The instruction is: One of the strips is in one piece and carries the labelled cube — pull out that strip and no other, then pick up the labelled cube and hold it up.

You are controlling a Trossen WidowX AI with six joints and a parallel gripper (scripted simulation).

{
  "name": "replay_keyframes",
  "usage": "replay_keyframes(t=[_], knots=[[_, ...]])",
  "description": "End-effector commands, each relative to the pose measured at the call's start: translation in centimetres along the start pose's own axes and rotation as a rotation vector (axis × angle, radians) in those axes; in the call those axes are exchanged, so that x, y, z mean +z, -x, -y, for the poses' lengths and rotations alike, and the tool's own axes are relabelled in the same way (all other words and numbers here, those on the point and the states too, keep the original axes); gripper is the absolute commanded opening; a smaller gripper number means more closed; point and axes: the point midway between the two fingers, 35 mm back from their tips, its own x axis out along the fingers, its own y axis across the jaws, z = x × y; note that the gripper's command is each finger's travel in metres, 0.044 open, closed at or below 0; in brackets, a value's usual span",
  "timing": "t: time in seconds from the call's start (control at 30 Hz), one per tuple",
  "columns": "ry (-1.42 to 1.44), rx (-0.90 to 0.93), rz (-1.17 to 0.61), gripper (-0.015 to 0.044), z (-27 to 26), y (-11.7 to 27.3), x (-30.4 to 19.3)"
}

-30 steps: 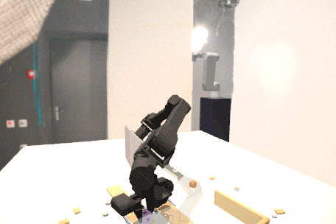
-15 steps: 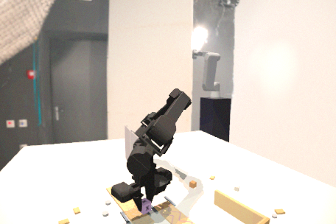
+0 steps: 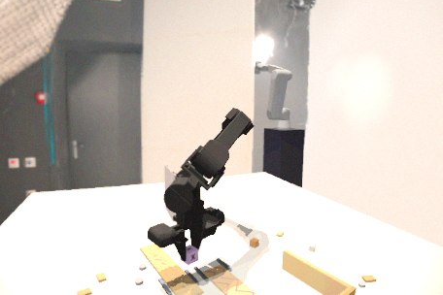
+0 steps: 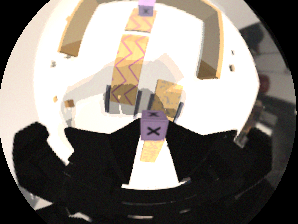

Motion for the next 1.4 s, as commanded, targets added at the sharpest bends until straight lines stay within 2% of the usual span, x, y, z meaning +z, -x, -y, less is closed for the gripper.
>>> replay_keyframes(t=[0.0,0.87,1.1,1.37], knots=[[-0.002,0.0,-0.007,0.0,-0.6,0.1,-1.1],[-0.006,0.002,-0.011,0.0,-5.0,0.0,-7.8],[-0.006,0.0,-0.011,0.0,-5.0,3.5,-7.8],[-0.006,0.0,-0.012,0.0,-5.0,3.6,-7.8]])
